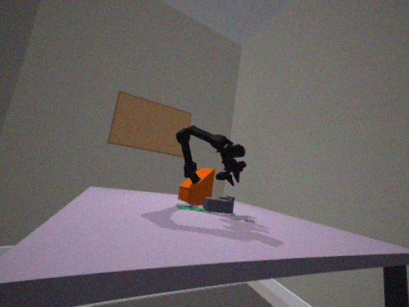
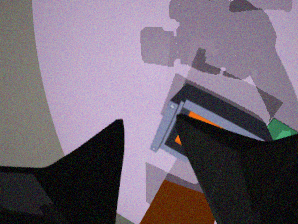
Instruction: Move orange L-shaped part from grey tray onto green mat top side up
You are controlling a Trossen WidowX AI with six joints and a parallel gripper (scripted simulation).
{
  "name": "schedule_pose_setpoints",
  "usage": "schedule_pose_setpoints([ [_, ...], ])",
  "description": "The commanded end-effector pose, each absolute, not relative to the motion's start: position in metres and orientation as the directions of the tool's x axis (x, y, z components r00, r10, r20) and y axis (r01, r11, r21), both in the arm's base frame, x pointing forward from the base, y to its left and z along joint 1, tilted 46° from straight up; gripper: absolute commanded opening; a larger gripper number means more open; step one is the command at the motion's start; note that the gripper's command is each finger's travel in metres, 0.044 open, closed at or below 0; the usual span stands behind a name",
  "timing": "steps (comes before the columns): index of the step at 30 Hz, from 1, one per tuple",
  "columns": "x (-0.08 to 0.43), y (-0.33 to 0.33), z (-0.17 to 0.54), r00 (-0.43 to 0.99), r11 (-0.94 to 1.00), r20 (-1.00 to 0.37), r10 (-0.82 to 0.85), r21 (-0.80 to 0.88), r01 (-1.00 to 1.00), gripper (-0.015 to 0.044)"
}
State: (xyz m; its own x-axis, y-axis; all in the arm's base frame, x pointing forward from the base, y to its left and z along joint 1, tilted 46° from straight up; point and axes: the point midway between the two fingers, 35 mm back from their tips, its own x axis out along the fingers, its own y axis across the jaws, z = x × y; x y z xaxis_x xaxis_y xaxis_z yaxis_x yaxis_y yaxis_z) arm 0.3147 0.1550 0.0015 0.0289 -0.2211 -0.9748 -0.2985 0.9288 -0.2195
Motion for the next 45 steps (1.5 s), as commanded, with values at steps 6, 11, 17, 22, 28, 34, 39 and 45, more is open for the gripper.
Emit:
schedule_pose_setpoints([
  [6, 0.257, 0.155, -0.031, 0.206, 0.725, -0.698, -0.686, -0.679, 0.114, 0.0180],
  [11, 0.257, 0.155, -0.031, 0.206, 0.725, -0.698, -0.686, -0.679, 0.114, 0.0180],
  [17, 0.257, 0.155, -0.031, 0.206, 0.725, -0.698, -0.686, -0.679, 0.114, 0.0180],
  [22, 0.258, 0.153, -0.034, 0.206, 0.725, -0.698, -0.686, -0.679, 0.114, 0.0180],
  [28, 0.272, 0.110, -0.077, 0.207, 0.724, -0.697, -0.687, -0.680, 0.114, 0.0180],
  [34, 0.273, 0.104, -0.083, 0.207, 0.723, -0.696, -0.688, -0.681, 0.115, 0.0180],
  [39, 0.273, 0.104, -0.083, 0.207, 0.723, -0.696, -0.688, -0.681, 0.115, 0.0180],
  [45, 0.274, 0.101, -0.086, 0.207, 0.723, -0.696, -0.688, -0.681, 0.115, 0.0180],
])
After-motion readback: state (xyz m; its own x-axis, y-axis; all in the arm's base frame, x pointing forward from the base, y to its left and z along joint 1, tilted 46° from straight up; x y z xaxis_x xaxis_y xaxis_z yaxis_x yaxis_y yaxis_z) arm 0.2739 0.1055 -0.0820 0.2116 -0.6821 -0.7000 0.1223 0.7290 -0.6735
